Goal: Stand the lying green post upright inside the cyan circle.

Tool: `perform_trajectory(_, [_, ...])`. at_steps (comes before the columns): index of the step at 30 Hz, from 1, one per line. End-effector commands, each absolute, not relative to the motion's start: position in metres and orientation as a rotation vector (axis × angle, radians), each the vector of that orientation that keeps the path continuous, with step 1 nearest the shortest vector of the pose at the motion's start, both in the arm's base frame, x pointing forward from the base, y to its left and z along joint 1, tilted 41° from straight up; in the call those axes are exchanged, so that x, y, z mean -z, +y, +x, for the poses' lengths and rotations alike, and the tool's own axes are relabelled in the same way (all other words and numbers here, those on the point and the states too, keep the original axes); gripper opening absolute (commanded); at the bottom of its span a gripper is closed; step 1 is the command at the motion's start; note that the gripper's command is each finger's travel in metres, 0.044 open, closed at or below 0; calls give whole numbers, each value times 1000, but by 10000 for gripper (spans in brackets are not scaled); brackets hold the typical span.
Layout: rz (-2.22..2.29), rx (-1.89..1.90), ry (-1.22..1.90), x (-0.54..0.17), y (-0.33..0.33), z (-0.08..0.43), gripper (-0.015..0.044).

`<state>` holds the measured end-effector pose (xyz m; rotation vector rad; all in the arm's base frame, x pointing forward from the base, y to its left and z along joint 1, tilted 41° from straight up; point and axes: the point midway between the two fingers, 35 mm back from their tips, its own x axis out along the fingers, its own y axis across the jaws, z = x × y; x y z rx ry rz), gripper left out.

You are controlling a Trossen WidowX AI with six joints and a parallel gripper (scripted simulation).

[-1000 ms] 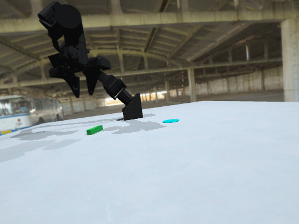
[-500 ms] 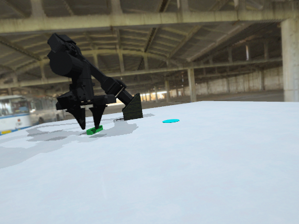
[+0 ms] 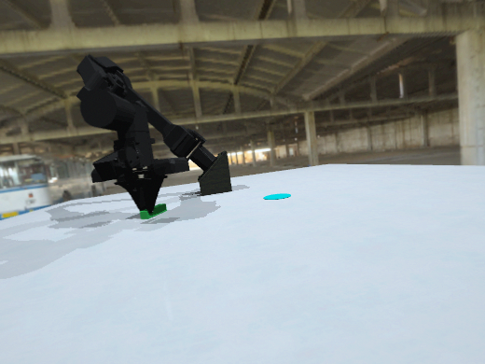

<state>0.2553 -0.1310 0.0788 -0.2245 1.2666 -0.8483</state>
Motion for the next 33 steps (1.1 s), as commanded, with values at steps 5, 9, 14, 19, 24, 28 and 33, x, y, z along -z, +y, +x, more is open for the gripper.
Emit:
perform_trajectory(5, [-221,838,1274,-88,-119,258,23])
perform_trajectory(9, [-218,836,1275,-97,-110,260,23])
perform_trajectory(14, [-216,834,1277,-108,-100,260,23])
perform_trajectory(19, [-215,833,1278,-119,-89,260,23])
perform_trajectory(24, [-215,833,1279,-131,-79,259,23])
perform_trajectory(28, [-216,834,1279,-141,-70,257,23])
perform_trajectory(33, [-219,836,1278,-153,-61,254,23])
